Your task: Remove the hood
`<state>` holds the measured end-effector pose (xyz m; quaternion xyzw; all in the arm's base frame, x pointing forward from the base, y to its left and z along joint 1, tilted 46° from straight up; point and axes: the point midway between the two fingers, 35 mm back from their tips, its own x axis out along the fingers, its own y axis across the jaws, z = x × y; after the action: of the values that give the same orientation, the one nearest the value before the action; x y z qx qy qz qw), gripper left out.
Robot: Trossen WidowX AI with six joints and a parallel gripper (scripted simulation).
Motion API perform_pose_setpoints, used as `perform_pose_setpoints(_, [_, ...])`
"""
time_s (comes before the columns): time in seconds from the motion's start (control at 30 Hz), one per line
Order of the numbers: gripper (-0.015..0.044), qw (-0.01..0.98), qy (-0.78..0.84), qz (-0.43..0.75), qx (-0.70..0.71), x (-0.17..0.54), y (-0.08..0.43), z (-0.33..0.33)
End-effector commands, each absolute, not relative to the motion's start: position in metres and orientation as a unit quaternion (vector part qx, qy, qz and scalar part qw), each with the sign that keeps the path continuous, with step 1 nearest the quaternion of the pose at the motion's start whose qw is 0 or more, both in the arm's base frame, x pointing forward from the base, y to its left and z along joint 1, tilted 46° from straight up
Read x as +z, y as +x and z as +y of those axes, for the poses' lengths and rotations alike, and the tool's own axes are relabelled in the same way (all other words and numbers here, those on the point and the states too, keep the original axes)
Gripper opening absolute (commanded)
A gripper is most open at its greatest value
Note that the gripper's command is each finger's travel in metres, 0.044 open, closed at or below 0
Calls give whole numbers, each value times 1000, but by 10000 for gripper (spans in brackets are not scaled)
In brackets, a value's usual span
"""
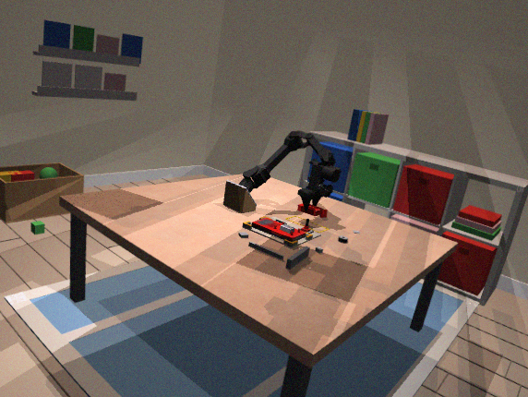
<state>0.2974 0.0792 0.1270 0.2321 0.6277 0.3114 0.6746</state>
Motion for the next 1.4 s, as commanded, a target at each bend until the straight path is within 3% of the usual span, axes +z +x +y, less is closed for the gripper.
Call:
perform_pose_setpoints(0.0, [0, 673, 236, 627, 312, 125, 297, 82])
perform_pose_setpoints(1.37, [0, 673, 237, 627, 314, 105, 295, 105])
